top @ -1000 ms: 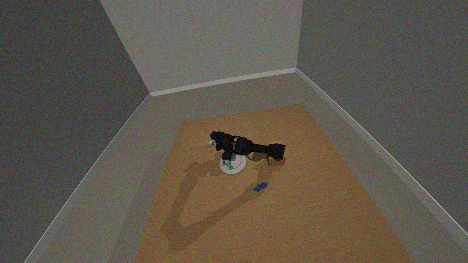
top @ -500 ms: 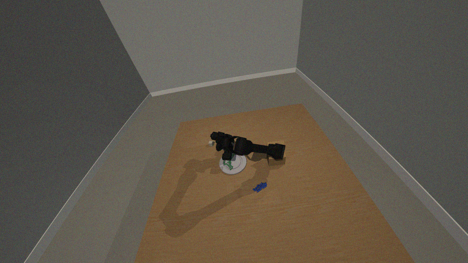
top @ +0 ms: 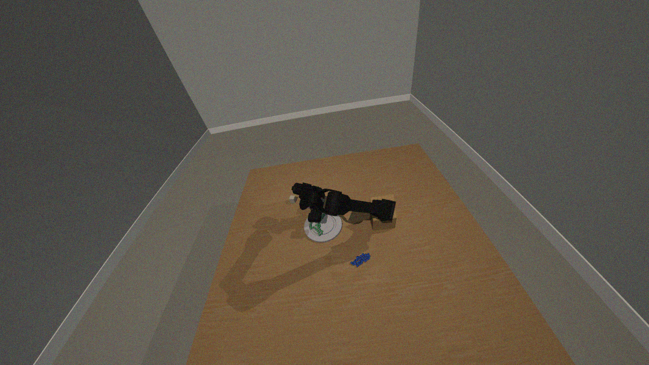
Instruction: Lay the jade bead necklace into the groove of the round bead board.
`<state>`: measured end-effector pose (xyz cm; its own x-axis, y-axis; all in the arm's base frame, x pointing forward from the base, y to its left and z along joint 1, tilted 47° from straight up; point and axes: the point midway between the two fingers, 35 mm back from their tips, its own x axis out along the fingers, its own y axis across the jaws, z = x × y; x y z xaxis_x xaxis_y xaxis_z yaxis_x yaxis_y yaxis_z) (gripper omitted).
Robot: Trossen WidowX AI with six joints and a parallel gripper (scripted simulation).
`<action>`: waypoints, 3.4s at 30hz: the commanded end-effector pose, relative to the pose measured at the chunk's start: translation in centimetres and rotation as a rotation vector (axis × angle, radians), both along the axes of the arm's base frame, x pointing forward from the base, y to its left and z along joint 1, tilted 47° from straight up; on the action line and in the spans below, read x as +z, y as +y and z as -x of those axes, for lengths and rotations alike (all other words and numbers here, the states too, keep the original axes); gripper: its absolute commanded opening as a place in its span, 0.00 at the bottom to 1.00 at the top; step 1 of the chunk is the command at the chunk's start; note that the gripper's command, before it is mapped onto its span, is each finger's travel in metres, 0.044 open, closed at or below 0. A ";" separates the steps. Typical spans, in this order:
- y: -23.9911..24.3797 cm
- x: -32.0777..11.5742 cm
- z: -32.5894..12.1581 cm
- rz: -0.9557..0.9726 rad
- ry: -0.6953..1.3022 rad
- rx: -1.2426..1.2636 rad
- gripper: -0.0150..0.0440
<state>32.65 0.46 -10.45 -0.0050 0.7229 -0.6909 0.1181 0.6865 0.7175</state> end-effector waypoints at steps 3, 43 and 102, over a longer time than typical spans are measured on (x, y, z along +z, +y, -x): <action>0.0 0.0 0.0 0.000 -0.001 0.000 0.25; -0.5 -0.7 0.3 -0.004 0.005 -0.006 0.25; 0.6 4.1 -1.9 -0.003 0.028 -0.028 0.74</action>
<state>33.11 0.50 -8.80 -0.0240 0.7274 -0.6858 0.1625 0.6797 0.7153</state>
